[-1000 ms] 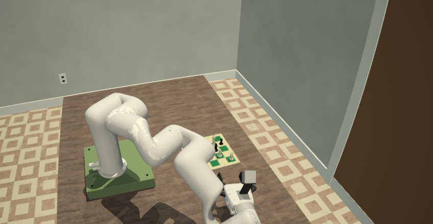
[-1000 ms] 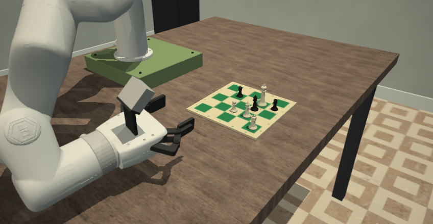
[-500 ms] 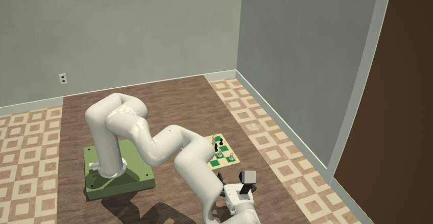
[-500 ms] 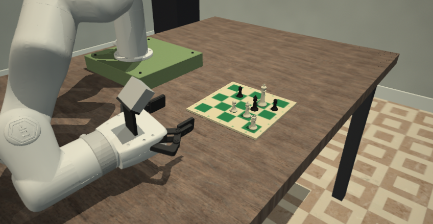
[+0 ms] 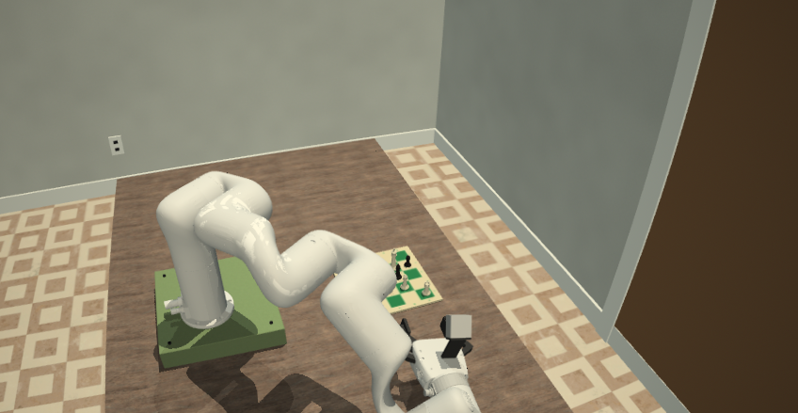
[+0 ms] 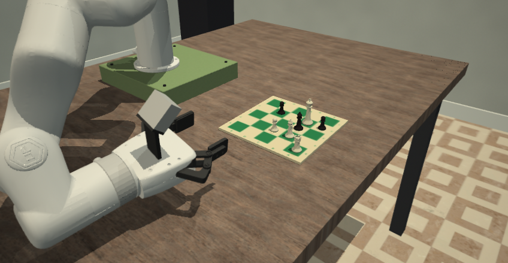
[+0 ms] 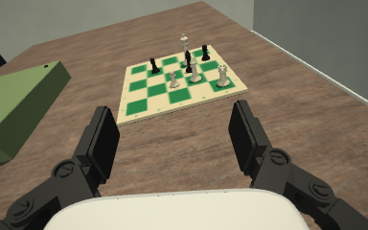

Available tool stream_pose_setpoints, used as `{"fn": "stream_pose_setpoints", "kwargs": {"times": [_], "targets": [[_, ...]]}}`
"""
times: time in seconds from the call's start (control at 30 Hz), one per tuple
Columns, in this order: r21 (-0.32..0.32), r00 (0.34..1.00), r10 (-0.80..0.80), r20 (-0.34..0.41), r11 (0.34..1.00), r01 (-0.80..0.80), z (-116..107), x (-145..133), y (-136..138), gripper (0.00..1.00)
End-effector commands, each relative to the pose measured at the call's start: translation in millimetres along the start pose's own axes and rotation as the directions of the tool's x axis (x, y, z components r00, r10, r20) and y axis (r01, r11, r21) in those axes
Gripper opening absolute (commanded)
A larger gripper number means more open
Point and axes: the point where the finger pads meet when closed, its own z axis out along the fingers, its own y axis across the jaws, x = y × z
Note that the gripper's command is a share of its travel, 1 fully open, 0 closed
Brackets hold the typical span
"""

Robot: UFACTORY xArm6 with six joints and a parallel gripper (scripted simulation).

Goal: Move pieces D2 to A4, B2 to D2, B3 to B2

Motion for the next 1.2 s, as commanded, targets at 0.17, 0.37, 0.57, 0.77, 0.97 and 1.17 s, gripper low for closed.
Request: {"fn": "stream_pose_setpoints", "kwargs": {"times": [0.17, 0.37, 0.57, 0.77, 0.97, 1.17], "targets": [[0.000, 1.000, -0.003, 0.003, 1.000, 0.003, -1, 2, 0, 1.00], [0.000, 1.000, -0.003, 0.003, 1.000, 0.003, -1, 2, 0, 1.00], [0.000, 1.000, -0.003, 0.003, 1.000, 0.003, -1, 3, 0, 1.00], [0.000, 1.000, -0.003, 0.003, 1.000, 0.003, 0, 23, -3, 1.00], [0.000, 1.000, -0.003, 0.003, 1.000, 0.003, 1, 48, -7, 1.00], [0.000, 1.000, -0.003, 0.003, 1.000, 0.003, 3, 83, -13, 1.00]]}}
